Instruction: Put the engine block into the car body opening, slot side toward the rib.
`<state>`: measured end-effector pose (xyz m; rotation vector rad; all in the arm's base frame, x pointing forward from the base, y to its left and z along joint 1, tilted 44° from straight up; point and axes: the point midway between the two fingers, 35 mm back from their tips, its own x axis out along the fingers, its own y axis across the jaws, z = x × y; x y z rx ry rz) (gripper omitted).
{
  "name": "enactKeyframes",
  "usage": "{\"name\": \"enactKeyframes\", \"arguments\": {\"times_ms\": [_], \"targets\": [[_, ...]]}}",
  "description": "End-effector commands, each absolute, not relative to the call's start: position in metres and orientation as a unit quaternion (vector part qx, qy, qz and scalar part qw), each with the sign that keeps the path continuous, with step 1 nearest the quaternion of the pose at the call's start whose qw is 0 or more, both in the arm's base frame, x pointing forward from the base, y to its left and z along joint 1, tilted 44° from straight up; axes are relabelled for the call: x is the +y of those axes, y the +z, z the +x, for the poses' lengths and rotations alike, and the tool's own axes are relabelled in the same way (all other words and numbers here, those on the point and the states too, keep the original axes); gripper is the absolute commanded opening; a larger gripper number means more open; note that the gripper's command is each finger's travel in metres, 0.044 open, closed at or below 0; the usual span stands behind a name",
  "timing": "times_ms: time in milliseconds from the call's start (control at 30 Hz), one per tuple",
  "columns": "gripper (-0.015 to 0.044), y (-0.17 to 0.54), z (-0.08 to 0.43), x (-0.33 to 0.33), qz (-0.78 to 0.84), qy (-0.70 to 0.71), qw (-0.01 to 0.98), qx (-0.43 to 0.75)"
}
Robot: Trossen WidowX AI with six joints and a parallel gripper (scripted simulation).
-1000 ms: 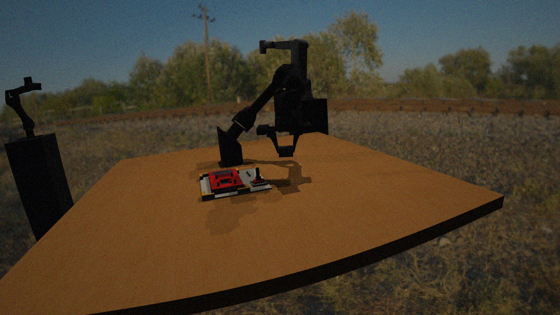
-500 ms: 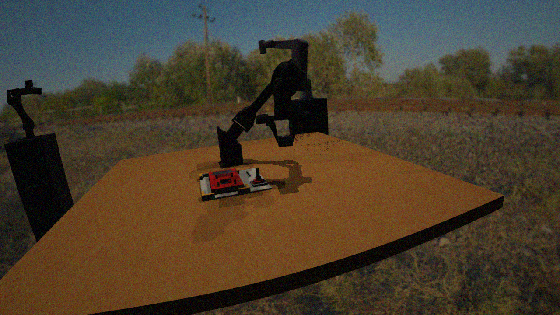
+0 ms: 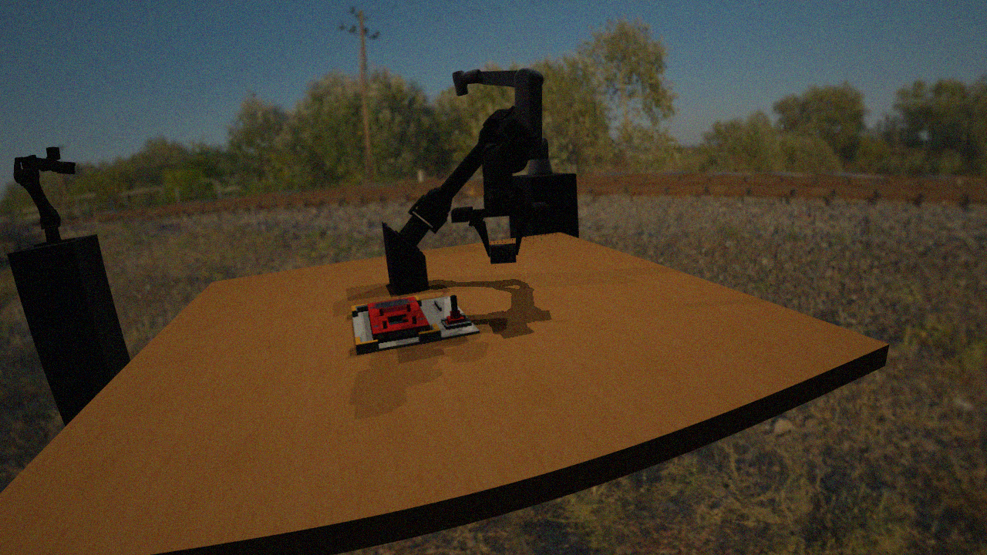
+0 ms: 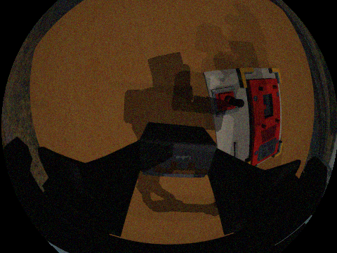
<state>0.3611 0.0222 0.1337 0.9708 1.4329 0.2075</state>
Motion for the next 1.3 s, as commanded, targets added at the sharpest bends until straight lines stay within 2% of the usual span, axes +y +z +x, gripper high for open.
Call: {"name": "enactKeyframes", "arguments": {"times_ms": [0,600,1267], "targets": [[0.0000,0.133,0.357,0.025,0.427,0.069,0.669,0.604],[0.0000,0.132,0.343,0.037,0.434,-0.048,0.804,0.404],[0.0000,0.118,0.342,0.054,0.433,-0.080,0.832,0.338]]}}
